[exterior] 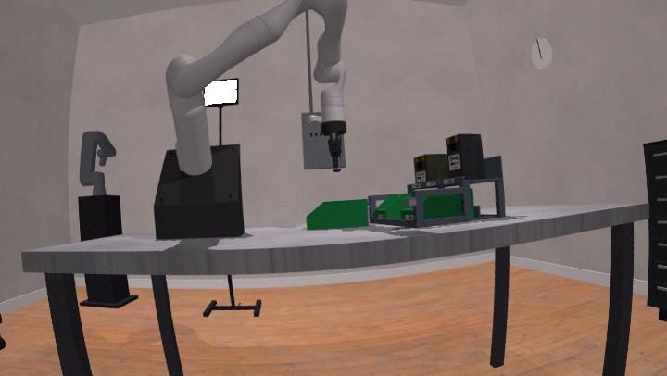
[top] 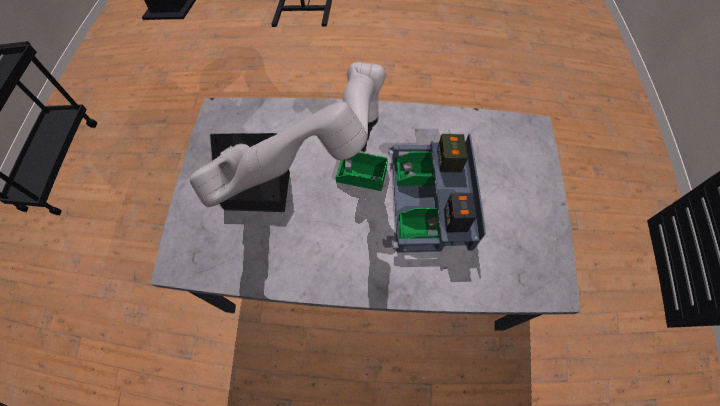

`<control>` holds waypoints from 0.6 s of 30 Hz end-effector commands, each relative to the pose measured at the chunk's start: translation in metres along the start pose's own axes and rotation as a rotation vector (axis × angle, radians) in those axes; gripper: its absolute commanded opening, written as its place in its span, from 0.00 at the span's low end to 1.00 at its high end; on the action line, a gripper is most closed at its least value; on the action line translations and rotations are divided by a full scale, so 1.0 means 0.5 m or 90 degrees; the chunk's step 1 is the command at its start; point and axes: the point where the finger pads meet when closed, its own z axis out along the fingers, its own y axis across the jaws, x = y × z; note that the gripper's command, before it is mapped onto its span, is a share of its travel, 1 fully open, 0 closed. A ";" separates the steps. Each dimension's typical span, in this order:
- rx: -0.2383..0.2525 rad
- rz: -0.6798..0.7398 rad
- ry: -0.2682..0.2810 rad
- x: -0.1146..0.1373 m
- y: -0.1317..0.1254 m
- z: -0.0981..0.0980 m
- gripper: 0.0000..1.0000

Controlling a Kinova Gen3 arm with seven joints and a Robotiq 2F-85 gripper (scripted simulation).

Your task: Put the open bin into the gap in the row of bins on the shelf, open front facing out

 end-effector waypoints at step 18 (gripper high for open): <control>-0.001 0.000 -0.001 -0.001 0.001 -0.007 1.00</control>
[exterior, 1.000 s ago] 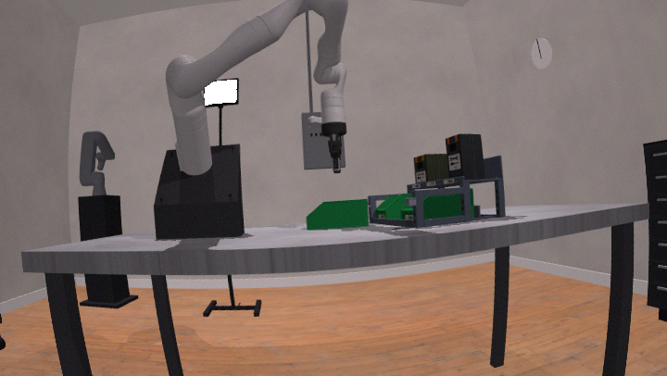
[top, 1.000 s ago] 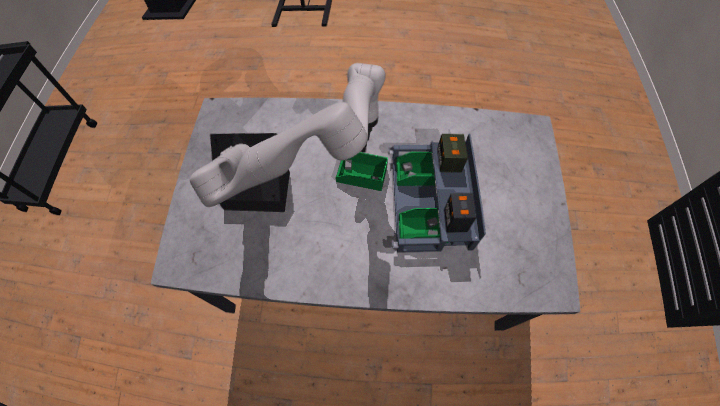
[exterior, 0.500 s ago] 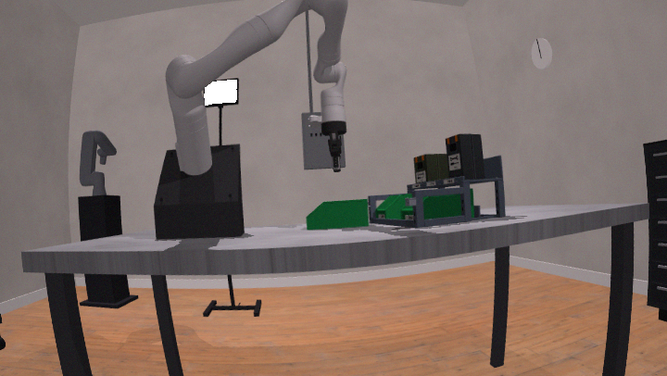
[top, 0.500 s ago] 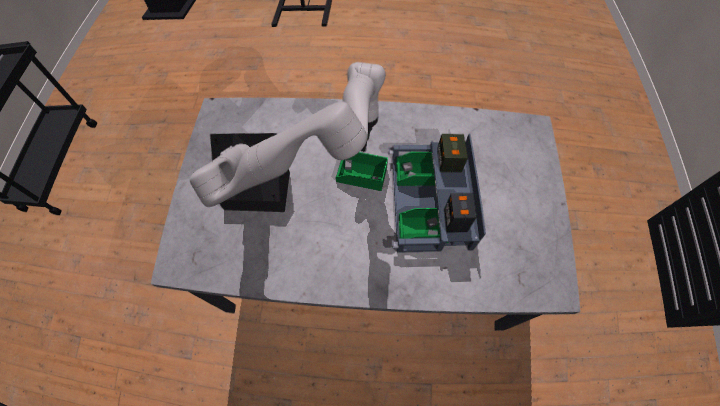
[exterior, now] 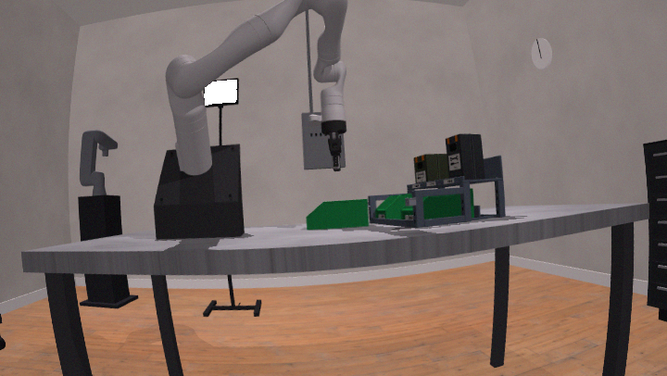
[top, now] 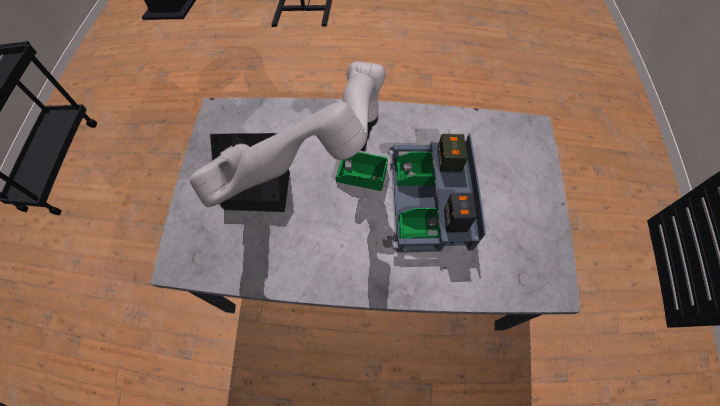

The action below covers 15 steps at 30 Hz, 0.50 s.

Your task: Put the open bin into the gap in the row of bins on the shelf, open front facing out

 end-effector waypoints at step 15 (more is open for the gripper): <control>-0.001 0.000 -0.001 -0.001 0.001 -0.005 1.00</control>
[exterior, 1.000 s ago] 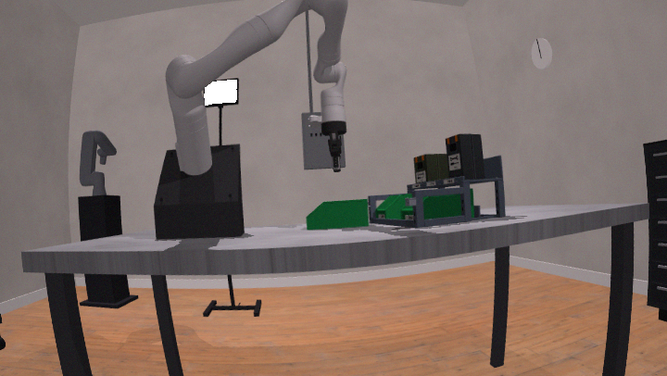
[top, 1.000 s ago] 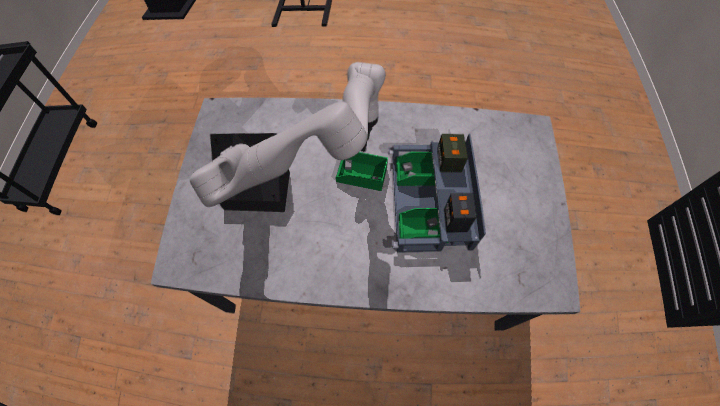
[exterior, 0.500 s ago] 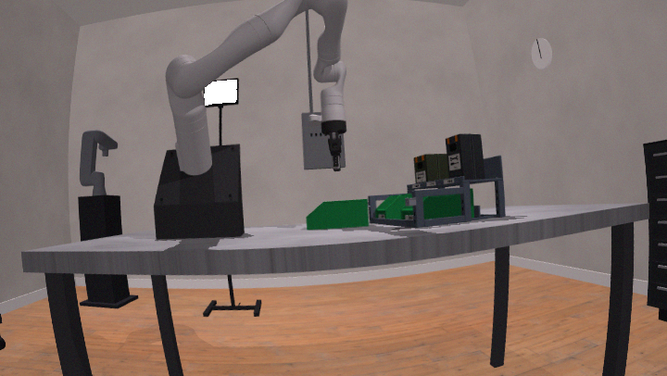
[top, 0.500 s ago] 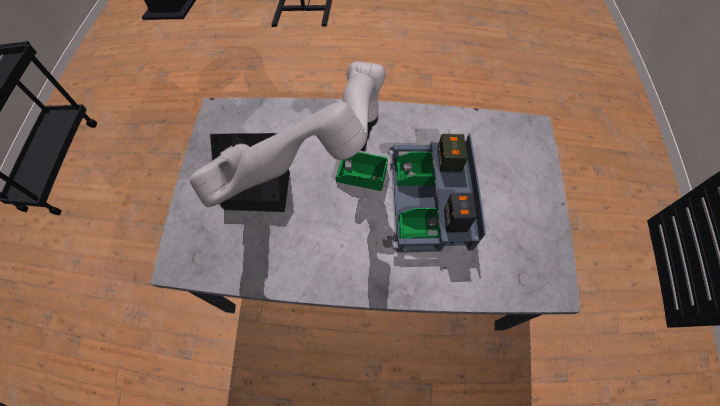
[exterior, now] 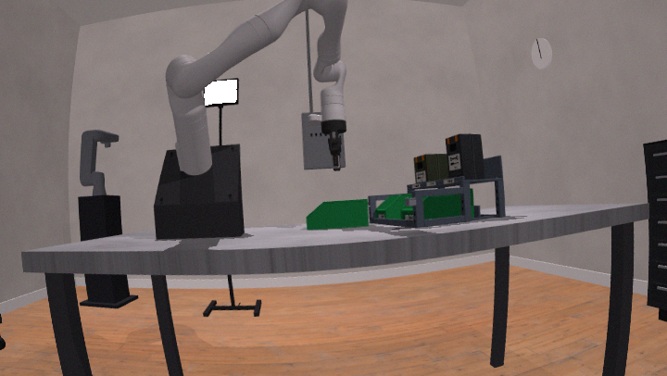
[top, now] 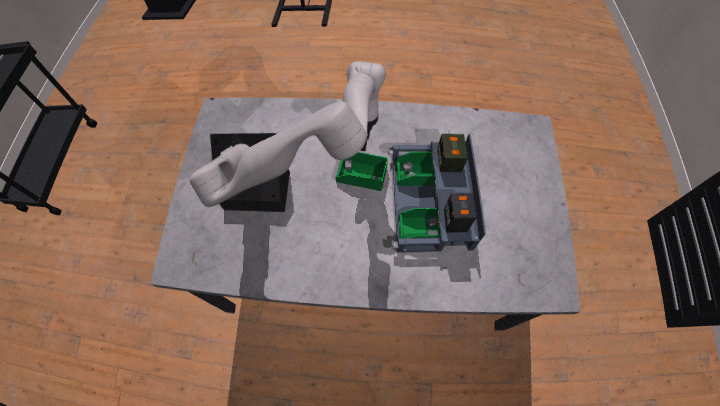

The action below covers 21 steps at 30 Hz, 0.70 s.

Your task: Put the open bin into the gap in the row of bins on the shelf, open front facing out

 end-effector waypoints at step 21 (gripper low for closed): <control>-0.001 0.000 -0.001 -0.001 0.001 -0.002 0.35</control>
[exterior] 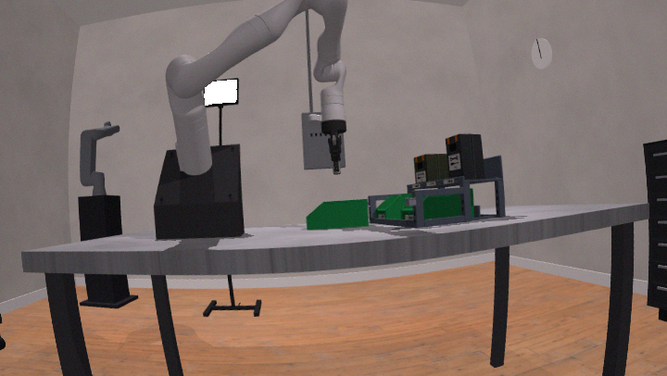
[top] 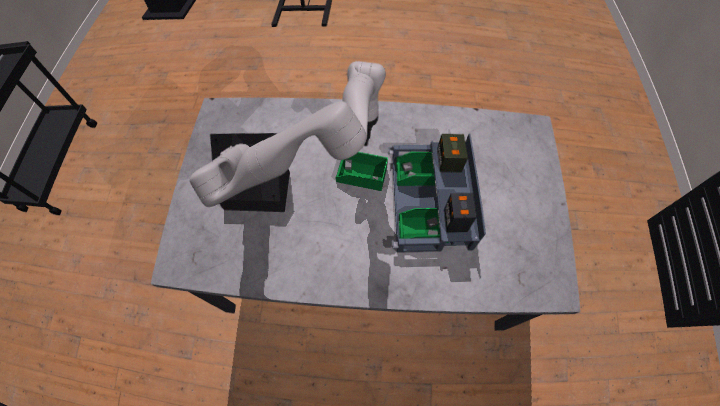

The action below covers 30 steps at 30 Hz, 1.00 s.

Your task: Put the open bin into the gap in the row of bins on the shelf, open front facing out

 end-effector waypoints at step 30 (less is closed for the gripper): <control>-0.001 0.000 -0.001 -0.001 0.001 0.058 0.35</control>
